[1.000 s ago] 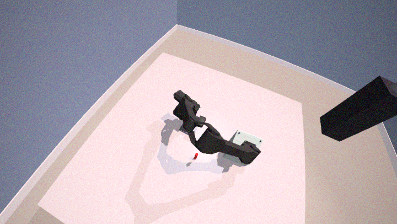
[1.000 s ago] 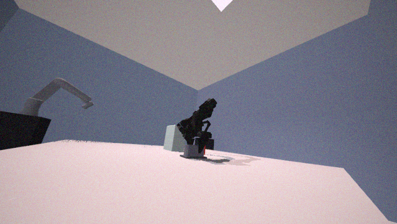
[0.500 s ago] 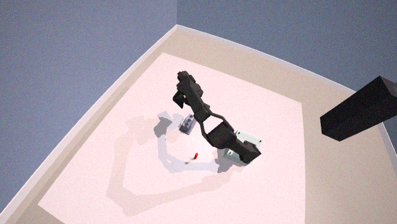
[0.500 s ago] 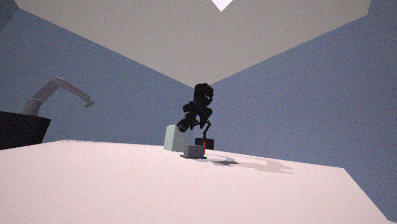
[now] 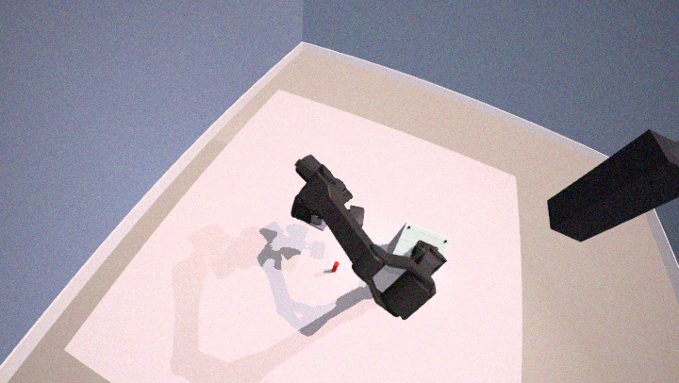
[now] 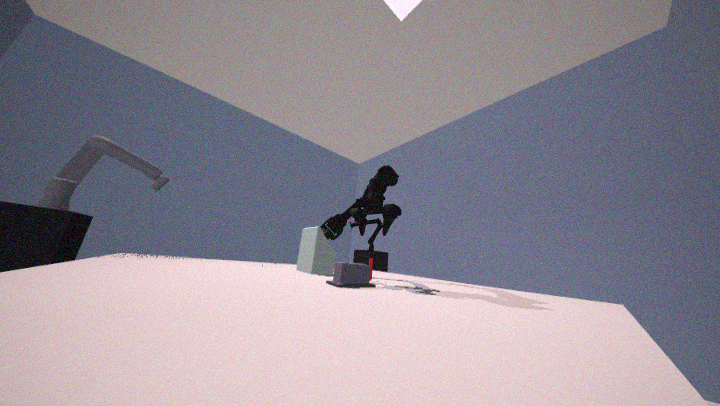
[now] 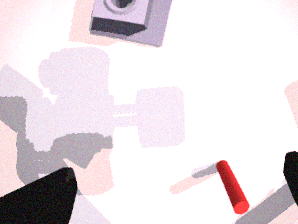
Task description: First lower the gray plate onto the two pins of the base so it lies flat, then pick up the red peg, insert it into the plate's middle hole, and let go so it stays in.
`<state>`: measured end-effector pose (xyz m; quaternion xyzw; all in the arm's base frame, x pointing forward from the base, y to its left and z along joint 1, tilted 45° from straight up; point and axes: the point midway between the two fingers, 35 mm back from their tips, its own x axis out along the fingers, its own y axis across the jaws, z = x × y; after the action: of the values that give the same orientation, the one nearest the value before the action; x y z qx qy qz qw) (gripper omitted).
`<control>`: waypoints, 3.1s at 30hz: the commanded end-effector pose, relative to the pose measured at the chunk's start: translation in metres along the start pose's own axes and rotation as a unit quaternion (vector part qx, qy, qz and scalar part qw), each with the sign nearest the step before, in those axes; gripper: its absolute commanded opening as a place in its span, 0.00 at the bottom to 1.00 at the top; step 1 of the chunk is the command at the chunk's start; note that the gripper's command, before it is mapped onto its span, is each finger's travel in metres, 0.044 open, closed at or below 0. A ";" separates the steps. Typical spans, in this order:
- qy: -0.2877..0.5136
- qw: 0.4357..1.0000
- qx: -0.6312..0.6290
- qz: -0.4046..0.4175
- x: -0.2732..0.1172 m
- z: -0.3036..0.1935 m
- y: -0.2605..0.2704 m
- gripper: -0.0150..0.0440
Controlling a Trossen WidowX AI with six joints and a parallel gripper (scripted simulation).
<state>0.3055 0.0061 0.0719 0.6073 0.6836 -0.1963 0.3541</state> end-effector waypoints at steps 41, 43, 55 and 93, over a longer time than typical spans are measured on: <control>0.010 0.993 -0.114 -0.002 0.077 -0.083 -0.054 1.00; 0.010 0.993 -0.114 -0.002 0.080 -0.083 -0.054 1.00; 0.011 0.993 -0.114 -0.002 0.099 -0.084 -0.054 1.00; 0.011 0.993 -0.114 -0.002 0.107 -0.084 -0.054 0.25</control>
<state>0.2303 0.1309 0.0400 0.5637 0.7059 -0.1119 0.4139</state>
